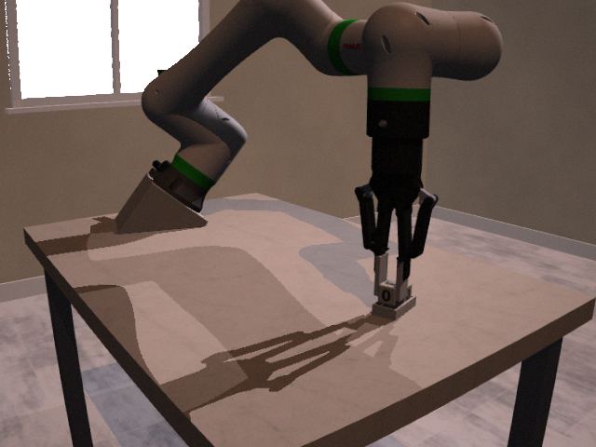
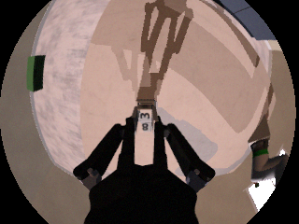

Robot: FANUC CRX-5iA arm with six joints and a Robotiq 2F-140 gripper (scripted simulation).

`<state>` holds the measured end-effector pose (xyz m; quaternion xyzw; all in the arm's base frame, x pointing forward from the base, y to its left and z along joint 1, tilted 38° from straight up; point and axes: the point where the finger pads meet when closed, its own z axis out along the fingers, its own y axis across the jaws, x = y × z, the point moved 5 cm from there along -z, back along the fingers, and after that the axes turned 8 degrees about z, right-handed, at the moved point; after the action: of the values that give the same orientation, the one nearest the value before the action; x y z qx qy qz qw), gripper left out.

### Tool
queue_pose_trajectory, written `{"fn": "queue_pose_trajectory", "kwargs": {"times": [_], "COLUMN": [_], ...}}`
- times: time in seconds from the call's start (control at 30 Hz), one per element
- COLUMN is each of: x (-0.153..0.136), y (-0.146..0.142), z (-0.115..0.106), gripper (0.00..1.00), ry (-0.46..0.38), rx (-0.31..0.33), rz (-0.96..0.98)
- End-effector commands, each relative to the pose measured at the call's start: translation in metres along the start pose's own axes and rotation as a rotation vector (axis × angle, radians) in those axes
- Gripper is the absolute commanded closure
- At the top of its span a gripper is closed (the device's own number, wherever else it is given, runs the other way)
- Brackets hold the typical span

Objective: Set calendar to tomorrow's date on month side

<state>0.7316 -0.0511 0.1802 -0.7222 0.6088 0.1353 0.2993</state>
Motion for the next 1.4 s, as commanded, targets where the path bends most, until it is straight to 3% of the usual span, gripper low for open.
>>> {"fn": "queue_pose_trajectory", "kwargs": {"times": [0.0, 1.37], "x": [0.0001, 0.0001], "y": [-0.0001, -0.0001], "z": [-0.0003, 0.0096], "gripper": [0.76, 0.76], "ry": [0.0, 0.0], "rx": [0.001, 0.001], "rz": [0.0, 0.0]}}
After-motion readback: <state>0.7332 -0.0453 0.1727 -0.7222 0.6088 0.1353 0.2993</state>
